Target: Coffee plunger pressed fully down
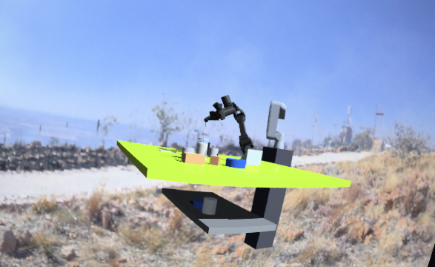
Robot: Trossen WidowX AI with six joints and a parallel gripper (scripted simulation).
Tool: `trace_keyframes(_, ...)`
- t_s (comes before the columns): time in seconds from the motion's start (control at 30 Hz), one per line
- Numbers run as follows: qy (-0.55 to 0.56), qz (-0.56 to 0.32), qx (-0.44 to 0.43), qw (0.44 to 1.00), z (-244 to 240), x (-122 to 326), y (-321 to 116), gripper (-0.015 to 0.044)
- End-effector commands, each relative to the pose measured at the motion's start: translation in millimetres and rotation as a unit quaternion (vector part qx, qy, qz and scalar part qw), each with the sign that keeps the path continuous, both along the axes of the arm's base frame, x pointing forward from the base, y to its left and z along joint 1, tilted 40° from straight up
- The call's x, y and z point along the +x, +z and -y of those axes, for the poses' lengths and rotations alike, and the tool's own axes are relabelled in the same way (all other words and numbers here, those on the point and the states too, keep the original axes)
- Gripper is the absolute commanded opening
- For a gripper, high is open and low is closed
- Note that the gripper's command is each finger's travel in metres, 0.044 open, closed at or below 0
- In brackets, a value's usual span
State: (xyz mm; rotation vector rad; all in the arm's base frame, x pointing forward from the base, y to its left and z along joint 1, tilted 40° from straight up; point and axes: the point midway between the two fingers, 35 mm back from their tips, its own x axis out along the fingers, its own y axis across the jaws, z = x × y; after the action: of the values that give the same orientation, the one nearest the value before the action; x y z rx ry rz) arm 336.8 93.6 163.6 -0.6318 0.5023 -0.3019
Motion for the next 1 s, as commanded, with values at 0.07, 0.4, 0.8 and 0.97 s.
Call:
trace_keyframes(0.07,-0.005,-0.013,-0.004,1.000,12,0,-18,0.0114)
trace_keyframes(0.4,-0.005,-0.014,-0.003,1.000,22,1,-31,0.0114)
trace_keyframes(0.8,-0.005,-0.014,-0.003,1.000,34,2,-47,0.0114)
trace_keyframes(0.97,-0.005,-0.013,-0.004,1.000,39,2,-53,0.0114)
